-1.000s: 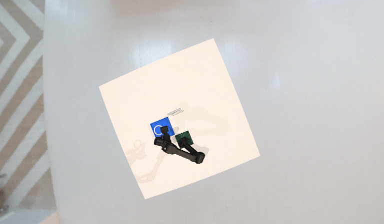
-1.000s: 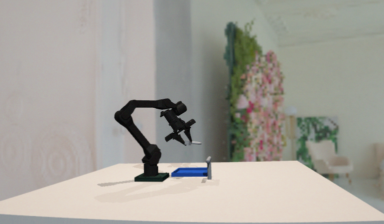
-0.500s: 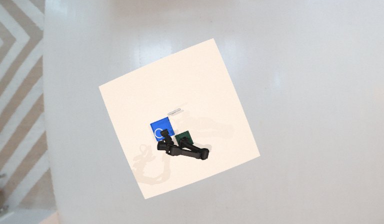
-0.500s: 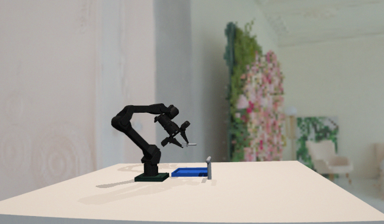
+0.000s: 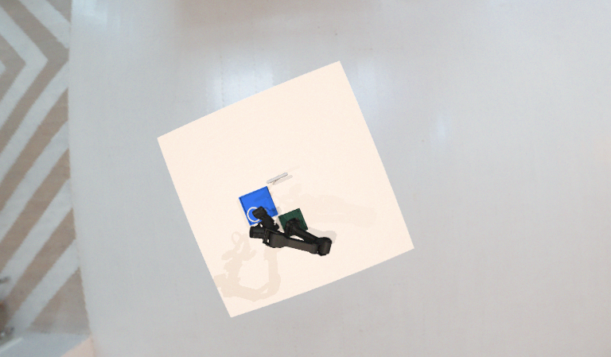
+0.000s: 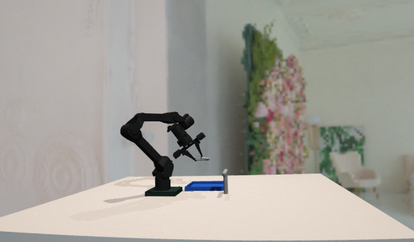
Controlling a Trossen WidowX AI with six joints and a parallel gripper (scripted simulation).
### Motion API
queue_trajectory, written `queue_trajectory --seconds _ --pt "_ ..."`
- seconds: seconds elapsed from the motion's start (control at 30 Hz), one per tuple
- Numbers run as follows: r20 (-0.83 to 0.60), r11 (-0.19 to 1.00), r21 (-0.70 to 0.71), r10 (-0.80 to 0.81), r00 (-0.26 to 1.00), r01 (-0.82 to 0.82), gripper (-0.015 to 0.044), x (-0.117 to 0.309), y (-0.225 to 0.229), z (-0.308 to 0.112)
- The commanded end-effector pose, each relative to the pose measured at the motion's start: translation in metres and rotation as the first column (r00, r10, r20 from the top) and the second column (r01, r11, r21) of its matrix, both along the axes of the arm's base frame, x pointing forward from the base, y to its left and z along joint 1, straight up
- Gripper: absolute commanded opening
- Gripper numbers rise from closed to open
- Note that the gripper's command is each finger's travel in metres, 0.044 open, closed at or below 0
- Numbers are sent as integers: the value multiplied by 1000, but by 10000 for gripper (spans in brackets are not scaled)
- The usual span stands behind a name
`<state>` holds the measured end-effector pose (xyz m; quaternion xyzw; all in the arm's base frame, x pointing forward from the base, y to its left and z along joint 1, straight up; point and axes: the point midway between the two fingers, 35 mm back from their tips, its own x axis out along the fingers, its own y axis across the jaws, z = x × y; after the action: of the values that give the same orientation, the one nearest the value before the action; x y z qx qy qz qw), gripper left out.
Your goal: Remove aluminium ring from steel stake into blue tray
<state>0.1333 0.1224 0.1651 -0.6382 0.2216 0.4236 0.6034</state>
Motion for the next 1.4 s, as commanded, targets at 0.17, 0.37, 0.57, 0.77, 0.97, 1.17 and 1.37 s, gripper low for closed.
queue_trajectory --seconds 0.17,0.37,0.57,0.77,0.97,1.17,1.37 --pt "-44 992 -69 104 994 -107 0 2 4 1" --pt "-83 976 -110 177 981 -186 0 3 7 0" --pt "-125 954 -141 249 960 -266 0 4 9 -2" --pt "-166 925 -160 320 933 -346 0 5 12 -3" --pt "-206 890 -168 389 898 -424 0 7 15 -4" --pt "-242 851 -166 455 857 -499 0 9 17 -4" --pt "-273 807 -154 519 810 -570 0 12 20 -5"
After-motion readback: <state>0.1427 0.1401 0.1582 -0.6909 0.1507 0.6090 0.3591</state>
